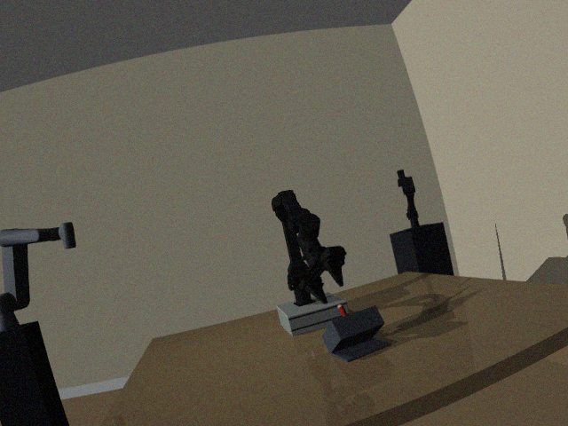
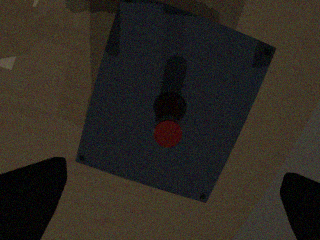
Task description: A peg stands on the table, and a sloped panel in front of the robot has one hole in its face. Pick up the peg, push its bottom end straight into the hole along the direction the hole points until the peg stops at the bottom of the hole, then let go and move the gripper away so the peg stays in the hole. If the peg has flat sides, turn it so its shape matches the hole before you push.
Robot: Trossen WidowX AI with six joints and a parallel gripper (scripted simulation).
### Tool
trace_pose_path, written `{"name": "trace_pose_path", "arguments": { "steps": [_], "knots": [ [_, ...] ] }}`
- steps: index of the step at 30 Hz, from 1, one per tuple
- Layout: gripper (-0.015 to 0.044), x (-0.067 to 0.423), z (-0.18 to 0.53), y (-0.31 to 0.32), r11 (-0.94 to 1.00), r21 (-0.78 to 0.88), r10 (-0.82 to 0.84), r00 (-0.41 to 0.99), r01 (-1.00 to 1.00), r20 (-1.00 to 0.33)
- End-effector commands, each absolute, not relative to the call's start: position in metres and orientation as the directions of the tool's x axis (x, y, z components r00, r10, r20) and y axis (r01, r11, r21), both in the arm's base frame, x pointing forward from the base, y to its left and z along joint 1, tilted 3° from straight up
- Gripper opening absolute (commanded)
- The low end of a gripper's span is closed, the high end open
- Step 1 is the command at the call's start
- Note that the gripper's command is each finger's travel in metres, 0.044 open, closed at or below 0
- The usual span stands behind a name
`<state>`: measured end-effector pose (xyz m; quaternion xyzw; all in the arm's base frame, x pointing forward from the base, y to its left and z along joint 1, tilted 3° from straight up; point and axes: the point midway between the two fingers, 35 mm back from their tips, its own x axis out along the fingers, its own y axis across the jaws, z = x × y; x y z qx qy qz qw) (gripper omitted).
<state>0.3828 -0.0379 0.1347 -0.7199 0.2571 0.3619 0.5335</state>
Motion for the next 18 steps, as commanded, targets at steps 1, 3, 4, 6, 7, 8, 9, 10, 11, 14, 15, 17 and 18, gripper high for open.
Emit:
{"name": "trace_pose_path", "arguments": {
  "steps": [1,3,4,6,7,8,9,10,11,14,15,17,18],
  "knots": [
    [0.044,0.38,0.141,-0.038,-0.304,-0.584,0.021,0.608,-0.752,-0.794],
    [0.044,0.378,0.144,-0.038,-0.304,-0.584,0.021,0.608,-0.753,-0.794],
    [0.044,0.377,0.145,-0.038,-0.303,-0.584,0.02,0.608,-0.753,-0.794],
    [0.044,0.374,0.147,-0.038,-0.303,-0.584,0.02,0.608,-0.753,-0.794],
    [0.044,0.374,0.148,-0.038,-0.303,-0.584,0.02,0.608,-0.753,-0.794],
    [0.044,0.373,0.149,-0.038,-0.303,-0.584,0.02,0.608,-0.753,-0.794],
    [0.044,0.372,0.15,-0.039,-0.303,-0.584,0.02,0.608,-0.753,-0.794],
    [0.044,0.371,0.151,-0.039,-0.303,-0.584,0.02,0.608,-0.753,-0.794],
    [0.044,0.37,0.151,-0.039,-0.303,-0.584,0.02,0.608,-0.753,-0.794],
    [0.044,0.368,0.154,-0.039,-0.302,-0.584,0.02,0.607,-0.753,-0.794],
    [0.044,0.367,0.156,-0.039,-0.302,-0.584,0.02,0.607,-0.753,-0.794],
    [0.044,0.365,0.158,-0.039,-0.302,-0.584,0.02,0.607,-0.754,-0.794],
    [0.044,0.364,0.159,-0.039,-0.302,-0.584,0.02,0.607,-0.754,-0.794]
  ]
}}
